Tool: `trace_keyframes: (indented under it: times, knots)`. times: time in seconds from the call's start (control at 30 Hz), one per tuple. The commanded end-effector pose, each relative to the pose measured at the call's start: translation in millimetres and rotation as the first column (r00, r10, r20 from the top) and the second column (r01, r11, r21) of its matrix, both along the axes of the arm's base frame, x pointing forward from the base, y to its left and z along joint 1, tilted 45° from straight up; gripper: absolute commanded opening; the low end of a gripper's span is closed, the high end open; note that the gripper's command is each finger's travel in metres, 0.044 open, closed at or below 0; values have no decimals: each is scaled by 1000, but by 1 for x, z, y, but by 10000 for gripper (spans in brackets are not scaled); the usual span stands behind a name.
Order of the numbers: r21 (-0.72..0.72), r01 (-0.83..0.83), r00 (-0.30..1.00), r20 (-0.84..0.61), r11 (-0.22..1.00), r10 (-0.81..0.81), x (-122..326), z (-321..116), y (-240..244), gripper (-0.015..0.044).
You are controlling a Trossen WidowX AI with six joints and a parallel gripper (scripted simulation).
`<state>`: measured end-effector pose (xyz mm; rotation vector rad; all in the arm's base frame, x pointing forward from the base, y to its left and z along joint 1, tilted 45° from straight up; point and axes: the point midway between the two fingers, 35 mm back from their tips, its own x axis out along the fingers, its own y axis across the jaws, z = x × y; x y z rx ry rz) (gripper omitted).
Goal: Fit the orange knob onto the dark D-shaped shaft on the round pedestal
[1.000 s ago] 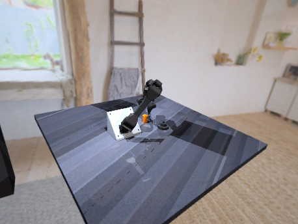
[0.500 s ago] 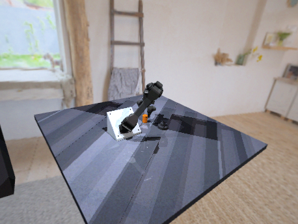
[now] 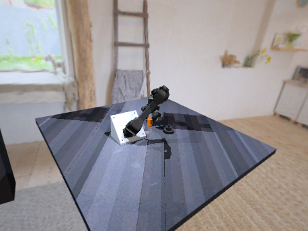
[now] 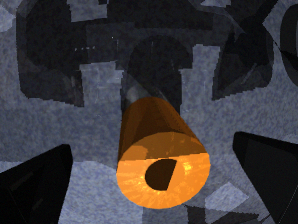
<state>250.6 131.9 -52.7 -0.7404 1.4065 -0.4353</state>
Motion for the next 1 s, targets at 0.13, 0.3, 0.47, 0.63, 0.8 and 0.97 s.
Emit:
trace_keyframes:
  times: [0.13,0.3,0.47,0.63,0.8,0.97]
  knots:
    - [-6,-5,1000,-3,1000,5,1,-10,-10,440]
    - [-6,-4,1000,-2,1000,4,2,-15,-16,440]
    - [-7,-3,1000,-1,1000,3,2,-20,-21,440]
    - [-7,-2,1000,0,1000,2,2,-21,-22,361]
    - [-7,-2,1000,0,1000,2,2,-21,-22,230]
    - [-7,-2,1000,0,1000,2,2,-21,-22,157]
